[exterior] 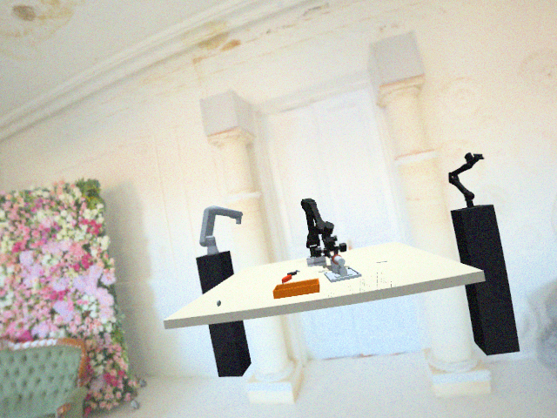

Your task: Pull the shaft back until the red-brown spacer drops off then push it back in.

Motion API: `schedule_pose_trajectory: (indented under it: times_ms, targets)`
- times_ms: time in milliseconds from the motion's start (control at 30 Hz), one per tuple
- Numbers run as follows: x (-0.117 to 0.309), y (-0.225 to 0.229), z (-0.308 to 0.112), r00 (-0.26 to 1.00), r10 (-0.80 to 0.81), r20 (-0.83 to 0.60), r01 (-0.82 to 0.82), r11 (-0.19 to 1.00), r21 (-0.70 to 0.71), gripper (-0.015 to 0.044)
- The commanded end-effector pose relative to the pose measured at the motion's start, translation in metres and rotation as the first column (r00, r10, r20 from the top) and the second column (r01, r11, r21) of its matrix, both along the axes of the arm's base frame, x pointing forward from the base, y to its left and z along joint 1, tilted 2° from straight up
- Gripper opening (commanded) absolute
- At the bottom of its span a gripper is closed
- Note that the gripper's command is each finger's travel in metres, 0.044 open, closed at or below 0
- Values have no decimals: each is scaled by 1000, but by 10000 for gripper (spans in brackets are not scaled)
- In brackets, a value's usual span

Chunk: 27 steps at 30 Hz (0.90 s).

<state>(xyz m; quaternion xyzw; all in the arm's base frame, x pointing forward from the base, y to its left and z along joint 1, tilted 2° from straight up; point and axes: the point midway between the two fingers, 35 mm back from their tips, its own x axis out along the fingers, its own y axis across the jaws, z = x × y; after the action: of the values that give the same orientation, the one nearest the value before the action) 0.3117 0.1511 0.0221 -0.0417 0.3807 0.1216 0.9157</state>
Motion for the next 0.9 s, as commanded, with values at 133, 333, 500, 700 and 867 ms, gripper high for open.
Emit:
schedule_pose_trajectory:
  times_ms: [133, 333, 500, 700, 867]
  targets:
    - [-1, 0, 0, 1000, 0, -2, 0, 1000, 3, 0]
    - [-2, 0, 0, 1000, 0, -3, 0, 1000, 3, 0]
    - [-3, 0, 0, 1000, 0, -3, 0, 1000, 3, 0]
    - [-3, -1, 0, 1000, 0, -3, 0, 1000, 3, 0]
    - [-4, -1, 0, 1000, 0, -3, 0, 1000, 3, 0]
